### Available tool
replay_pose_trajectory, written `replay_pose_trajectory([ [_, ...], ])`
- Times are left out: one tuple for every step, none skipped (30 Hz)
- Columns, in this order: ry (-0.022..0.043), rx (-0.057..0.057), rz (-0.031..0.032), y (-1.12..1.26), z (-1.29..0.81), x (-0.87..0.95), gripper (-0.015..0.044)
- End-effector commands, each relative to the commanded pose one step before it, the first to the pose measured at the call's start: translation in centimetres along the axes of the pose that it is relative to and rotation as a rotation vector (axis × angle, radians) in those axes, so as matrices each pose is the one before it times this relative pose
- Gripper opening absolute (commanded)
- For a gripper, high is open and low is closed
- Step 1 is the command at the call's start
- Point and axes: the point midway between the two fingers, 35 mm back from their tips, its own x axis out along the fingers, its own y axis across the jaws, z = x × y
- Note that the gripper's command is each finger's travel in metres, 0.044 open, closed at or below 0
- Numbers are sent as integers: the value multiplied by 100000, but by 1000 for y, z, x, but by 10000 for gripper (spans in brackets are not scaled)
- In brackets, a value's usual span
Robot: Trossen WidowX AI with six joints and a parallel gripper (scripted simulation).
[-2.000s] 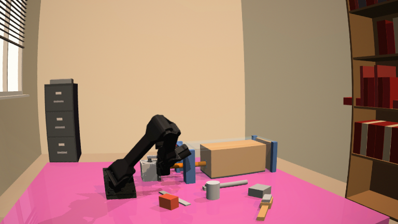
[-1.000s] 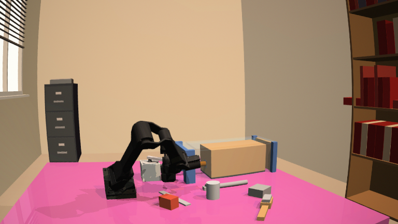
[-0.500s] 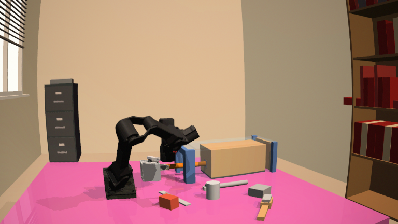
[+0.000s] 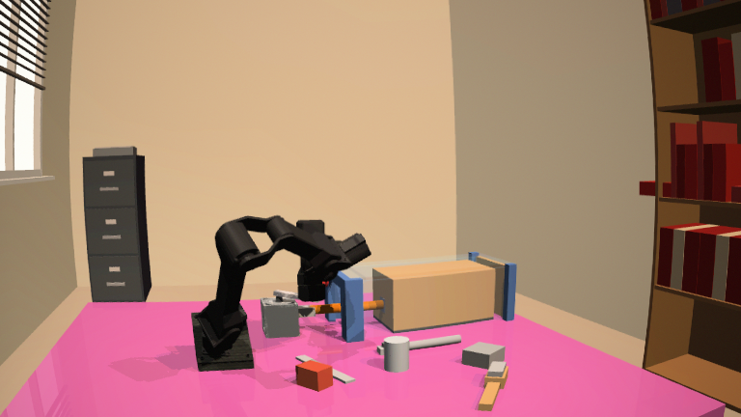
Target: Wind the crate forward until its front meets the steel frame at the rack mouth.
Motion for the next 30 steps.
replay_pose_trajectory([
  [3105, 7418, -7716, -175, 352, 954, 319],
  [1989, 5471, -6021, -88, 197, 667, 345],
  [1612, 5239, -6224, -51, 177, 658, 371],
  [1206, 5000, -6384, -16, 156, 645, 398],
  [777, 4765, -6510, 18, 132, 629, 424],
  [329, 4535, -6599, 49, 108, 609, 440],
  [-134, 4311, -6650, 78, 83, 587, 440],
  [-609, 4093, -6661, 105, 57, 561, 440],
  [-1089, 3876, -6618, 130, 31, 531, 440],
  [-1576, 3681, -6561, 152, 4, 500, 440],
  [-2061, 3487, -6448, 172, -23, 466, 440],
  [-2541, 3302, -6295, 190, -49, 429, 440],
  [-3013, 3125, -6101, 206, -75, 389, 440],
  [-3472, 2958, -5868, 219, -100, 347, 440],
  [-3914, 2800, -5598, 230, -125, 303, 440],
  [-4337, 2652, -5292, 239, -148, 256, 440],
  [-4737, 2513, -4952, 246, -170, 209, 440],
  [-5112, 2385, -4581, 252, -190, 159, 440],
  [-5448, 2261, -4175, 256, -208, 108, 440],
  [-5775, 2156, -3759, 259, -226, 56, 440],
  [-6058, 2055, -3312, 261, -240, 3, 440],
  [-6296, 1959, -2840, 262, -253, -50, 440],
  [-5235, 1520, -1940, 212, -212, -81, 440],
  [-3200, 889, -1011, 127, -130, -68, 440],
  [-1075, 292, -311, 42, -43, -26, 440],
  [0, 0, 0, 0, 0, 0, 440],
  [0, 0, 0, 0, 0, 0, 440],
  [0, 0, 0, 0, 0, 0, 440],
  [0, 0, 0, 0, 0, 0, 440],
  [0, 0, 0, 0, 0, 0, 440],
])
